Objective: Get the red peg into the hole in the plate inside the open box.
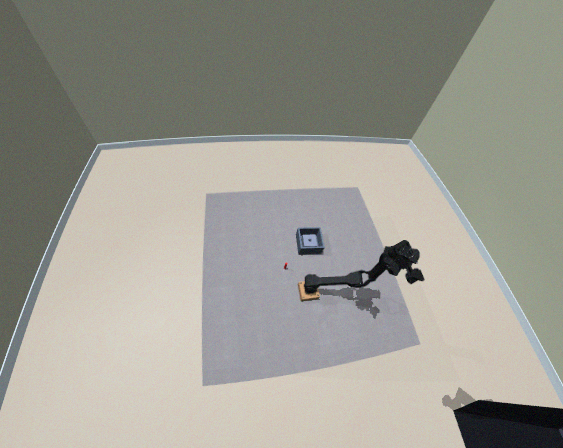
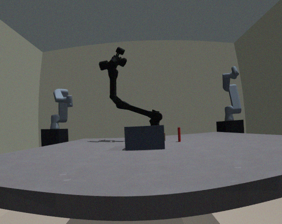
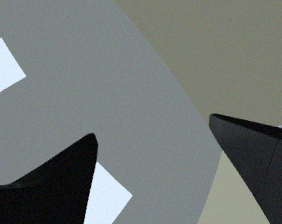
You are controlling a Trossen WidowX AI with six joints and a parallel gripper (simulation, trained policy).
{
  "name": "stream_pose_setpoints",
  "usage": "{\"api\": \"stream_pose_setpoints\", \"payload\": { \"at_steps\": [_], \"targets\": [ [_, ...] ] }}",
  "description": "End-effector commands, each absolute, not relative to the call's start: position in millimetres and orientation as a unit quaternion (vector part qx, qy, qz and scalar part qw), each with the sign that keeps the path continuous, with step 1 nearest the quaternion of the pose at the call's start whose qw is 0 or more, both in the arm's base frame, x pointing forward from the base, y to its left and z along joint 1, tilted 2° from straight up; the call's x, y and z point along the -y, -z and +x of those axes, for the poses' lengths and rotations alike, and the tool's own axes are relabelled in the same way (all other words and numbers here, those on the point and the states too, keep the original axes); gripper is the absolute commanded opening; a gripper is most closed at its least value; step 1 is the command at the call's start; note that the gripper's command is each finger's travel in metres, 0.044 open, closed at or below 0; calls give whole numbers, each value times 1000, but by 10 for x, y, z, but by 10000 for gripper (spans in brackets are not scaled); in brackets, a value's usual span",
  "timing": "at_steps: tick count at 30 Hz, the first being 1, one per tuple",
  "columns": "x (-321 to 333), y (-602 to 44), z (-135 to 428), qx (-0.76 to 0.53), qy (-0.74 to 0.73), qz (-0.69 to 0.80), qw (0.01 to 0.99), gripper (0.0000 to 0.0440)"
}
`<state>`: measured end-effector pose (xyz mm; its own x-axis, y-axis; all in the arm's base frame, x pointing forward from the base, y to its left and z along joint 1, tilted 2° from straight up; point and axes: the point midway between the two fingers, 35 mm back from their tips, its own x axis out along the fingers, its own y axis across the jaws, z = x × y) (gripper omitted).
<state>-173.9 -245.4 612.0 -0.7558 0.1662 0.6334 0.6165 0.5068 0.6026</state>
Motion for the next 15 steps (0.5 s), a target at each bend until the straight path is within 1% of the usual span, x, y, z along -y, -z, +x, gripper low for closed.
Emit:
{"api": "stream_pose_setpoints", "payload": {
  "at_steps": [1, 3, 15],
  "targets": [
    [2435, -6133, -1726, 828, 431, -241, 267, 417],
    [2342, -6173, -1690, 831, 407, -252, 285, 439],
    [1558, -6335, -1463, 848, 226, -312, 364, 440]
  ]
}}
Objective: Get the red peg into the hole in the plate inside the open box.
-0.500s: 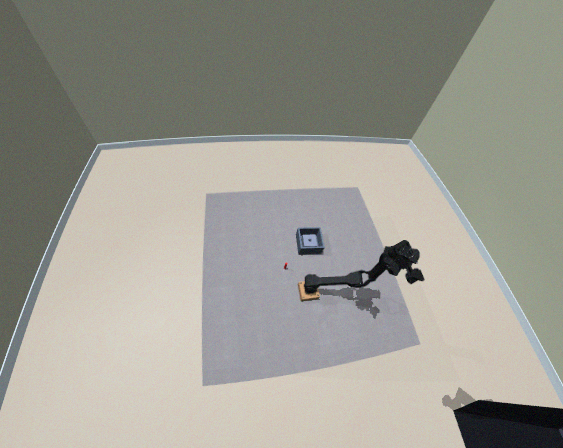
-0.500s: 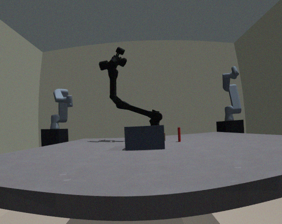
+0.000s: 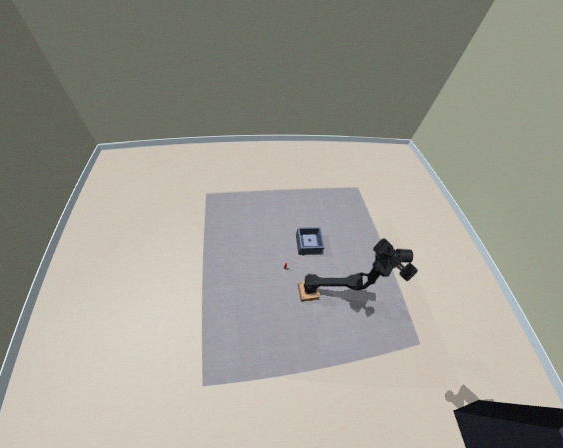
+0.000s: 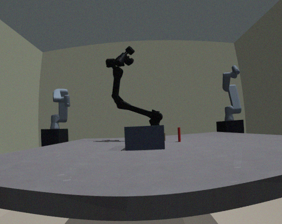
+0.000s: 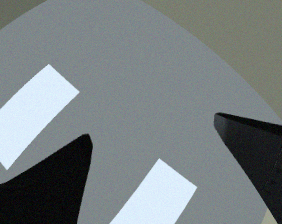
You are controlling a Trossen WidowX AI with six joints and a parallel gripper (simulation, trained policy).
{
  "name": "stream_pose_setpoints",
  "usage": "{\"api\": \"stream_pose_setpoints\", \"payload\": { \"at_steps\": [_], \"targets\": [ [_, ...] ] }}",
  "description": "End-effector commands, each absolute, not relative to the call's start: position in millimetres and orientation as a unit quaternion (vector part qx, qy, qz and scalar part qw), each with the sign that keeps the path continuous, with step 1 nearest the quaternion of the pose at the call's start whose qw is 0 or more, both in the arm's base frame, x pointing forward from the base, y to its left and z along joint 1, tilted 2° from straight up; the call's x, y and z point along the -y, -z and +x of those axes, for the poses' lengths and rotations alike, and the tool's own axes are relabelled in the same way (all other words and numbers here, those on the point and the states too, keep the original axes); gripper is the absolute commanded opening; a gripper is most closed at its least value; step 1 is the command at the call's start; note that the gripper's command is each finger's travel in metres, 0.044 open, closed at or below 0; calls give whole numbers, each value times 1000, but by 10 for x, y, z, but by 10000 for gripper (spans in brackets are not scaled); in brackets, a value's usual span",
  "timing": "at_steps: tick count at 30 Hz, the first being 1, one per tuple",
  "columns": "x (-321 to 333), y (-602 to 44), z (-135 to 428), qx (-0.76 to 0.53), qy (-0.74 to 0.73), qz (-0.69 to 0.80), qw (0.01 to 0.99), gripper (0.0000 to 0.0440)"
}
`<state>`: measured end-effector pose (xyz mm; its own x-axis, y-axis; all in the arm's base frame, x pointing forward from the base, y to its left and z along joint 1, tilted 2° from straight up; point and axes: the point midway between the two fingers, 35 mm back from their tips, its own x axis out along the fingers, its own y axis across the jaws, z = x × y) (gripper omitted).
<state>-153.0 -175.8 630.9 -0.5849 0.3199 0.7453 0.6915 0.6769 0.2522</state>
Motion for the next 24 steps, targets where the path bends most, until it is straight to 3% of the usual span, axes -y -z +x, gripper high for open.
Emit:
{"api": "stream_pose_setpoints", "payload": {
  "at_steps": [1, 24],
  "targets": [
    [1490, -6341, -1438, 847, 211, -317, 370, 440],
    [-1, -6150, -632, 729, -113, -403, 542, 440]
  ]
}}
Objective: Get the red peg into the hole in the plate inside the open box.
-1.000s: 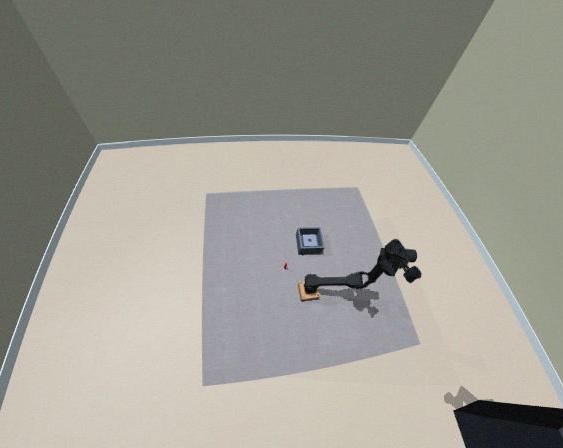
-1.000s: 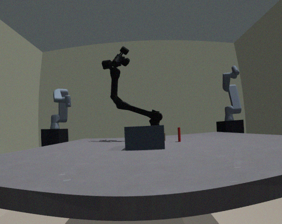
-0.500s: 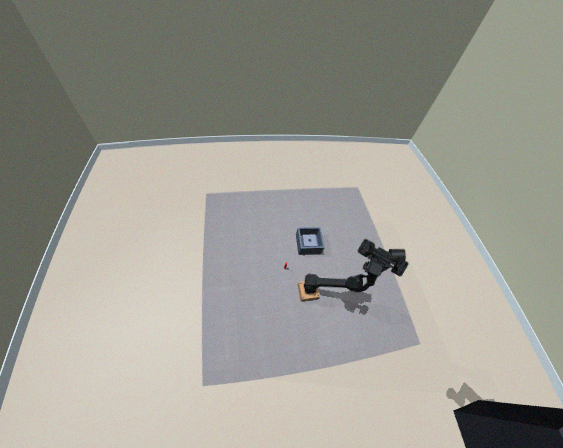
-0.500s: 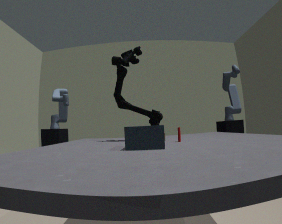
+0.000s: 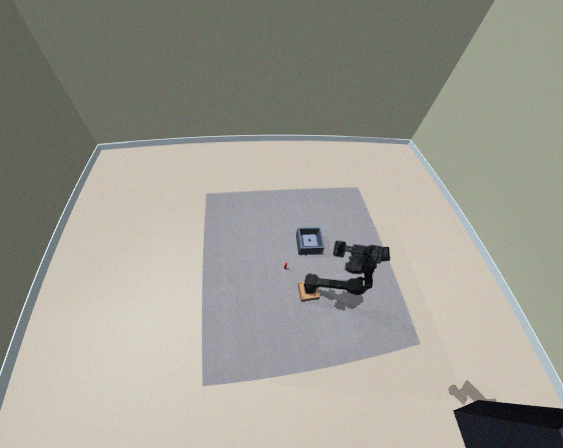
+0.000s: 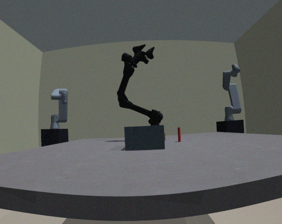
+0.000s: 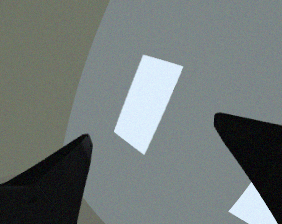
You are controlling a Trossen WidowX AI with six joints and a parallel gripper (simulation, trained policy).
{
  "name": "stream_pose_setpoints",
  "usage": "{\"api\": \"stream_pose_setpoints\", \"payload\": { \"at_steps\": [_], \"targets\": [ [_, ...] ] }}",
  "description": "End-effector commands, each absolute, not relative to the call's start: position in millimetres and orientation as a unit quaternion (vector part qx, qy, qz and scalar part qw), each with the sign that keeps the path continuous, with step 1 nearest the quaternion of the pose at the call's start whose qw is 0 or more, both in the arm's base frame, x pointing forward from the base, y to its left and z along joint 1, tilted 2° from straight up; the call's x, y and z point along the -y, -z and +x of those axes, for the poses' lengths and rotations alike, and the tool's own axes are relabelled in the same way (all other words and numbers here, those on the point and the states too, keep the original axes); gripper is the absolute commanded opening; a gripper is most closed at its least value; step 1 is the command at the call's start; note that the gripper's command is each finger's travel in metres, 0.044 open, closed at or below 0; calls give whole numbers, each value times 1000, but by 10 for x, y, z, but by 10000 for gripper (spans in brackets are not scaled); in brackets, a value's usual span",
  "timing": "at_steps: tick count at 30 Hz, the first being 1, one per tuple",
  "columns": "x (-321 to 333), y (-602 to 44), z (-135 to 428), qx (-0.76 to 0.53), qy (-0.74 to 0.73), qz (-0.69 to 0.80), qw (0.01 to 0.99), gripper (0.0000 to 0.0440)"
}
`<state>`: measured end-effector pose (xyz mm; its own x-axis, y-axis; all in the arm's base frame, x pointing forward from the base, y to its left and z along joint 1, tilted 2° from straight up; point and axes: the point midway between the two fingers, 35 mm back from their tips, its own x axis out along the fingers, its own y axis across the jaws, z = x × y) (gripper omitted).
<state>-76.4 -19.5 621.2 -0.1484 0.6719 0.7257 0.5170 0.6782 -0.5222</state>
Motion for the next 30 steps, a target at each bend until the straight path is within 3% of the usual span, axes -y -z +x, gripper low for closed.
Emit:
{"api": "stream_pose_setpoints", "payload": {
  "at_steps": [1, 30],
  "targets": [
    [-59, -6126, -589, 720, -125, -405, 550, 440],
    [-1308, -4979, 712, 352, -381, -389, 762, 440]
  ]
}}
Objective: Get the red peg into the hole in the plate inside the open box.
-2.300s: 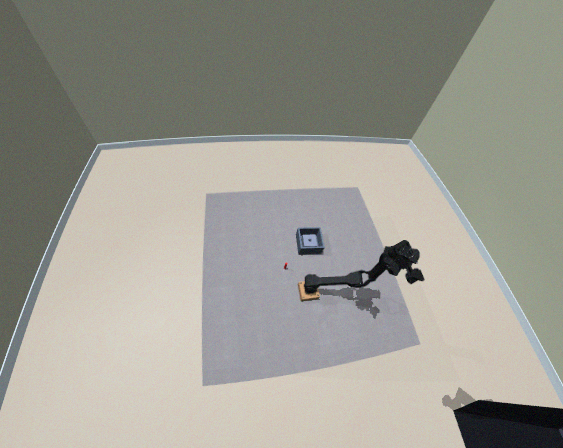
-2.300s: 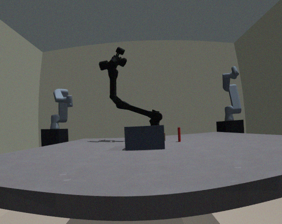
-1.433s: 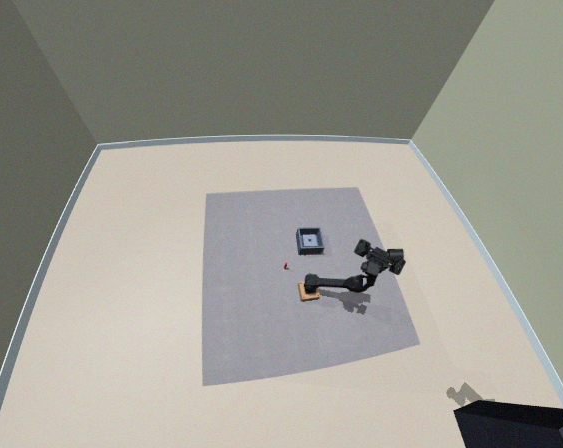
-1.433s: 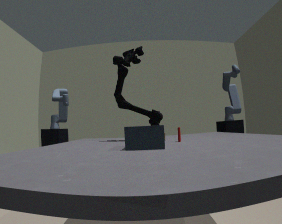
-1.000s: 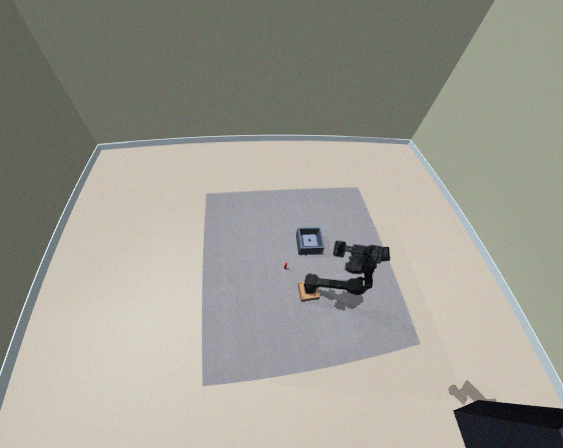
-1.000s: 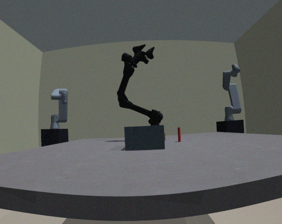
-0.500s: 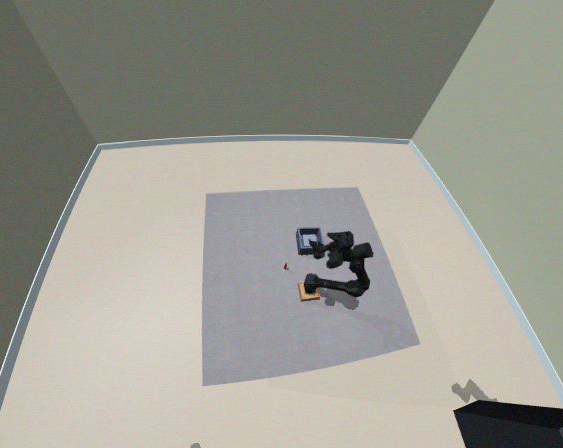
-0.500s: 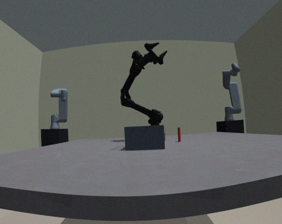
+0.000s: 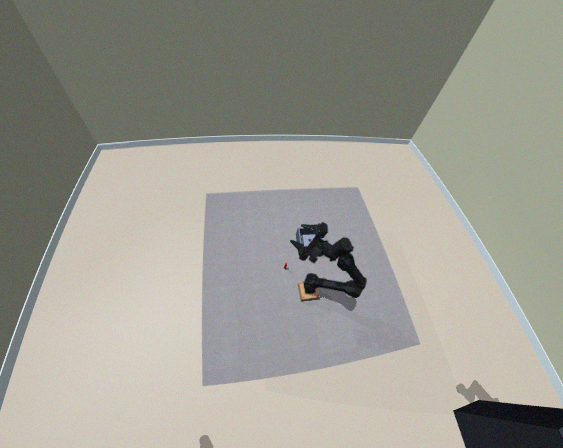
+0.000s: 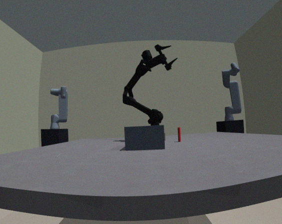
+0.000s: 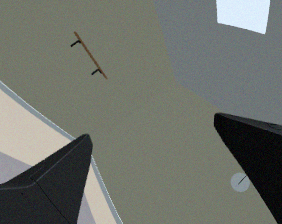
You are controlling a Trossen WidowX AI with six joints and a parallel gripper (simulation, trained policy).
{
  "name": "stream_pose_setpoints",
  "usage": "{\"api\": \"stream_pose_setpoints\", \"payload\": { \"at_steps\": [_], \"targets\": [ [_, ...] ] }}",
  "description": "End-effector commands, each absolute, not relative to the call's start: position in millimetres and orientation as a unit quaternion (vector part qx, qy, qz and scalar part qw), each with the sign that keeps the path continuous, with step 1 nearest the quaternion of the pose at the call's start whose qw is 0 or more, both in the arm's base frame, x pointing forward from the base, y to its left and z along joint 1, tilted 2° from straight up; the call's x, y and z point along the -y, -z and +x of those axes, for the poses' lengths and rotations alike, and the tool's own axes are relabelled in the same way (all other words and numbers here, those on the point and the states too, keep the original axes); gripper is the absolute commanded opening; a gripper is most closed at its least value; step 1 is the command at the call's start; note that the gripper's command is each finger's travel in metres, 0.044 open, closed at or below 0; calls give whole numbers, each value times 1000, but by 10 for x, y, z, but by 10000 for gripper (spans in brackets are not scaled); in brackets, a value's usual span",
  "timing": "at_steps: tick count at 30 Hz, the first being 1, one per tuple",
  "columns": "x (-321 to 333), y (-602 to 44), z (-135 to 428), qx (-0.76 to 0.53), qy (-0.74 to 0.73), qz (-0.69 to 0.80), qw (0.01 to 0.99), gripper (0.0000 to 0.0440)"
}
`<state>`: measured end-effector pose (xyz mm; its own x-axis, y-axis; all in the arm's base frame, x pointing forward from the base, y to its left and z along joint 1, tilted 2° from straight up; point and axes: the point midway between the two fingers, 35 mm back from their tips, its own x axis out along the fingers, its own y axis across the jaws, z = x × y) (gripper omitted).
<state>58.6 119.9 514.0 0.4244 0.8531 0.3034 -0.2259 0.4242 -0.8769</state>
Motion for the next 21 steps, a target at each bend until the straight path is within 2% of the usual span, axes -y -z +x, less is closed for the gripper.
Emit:
{"api": "stream_pose_setpoints", "payload": {
  "at_steps": [1, 21],
  "targets": [
    [-1339, -4926, 751, 337, -386, -386, 767, 440],
    [-1606, -3833, 1442, 22, -407, -284, 868, 440]
  ]
}}
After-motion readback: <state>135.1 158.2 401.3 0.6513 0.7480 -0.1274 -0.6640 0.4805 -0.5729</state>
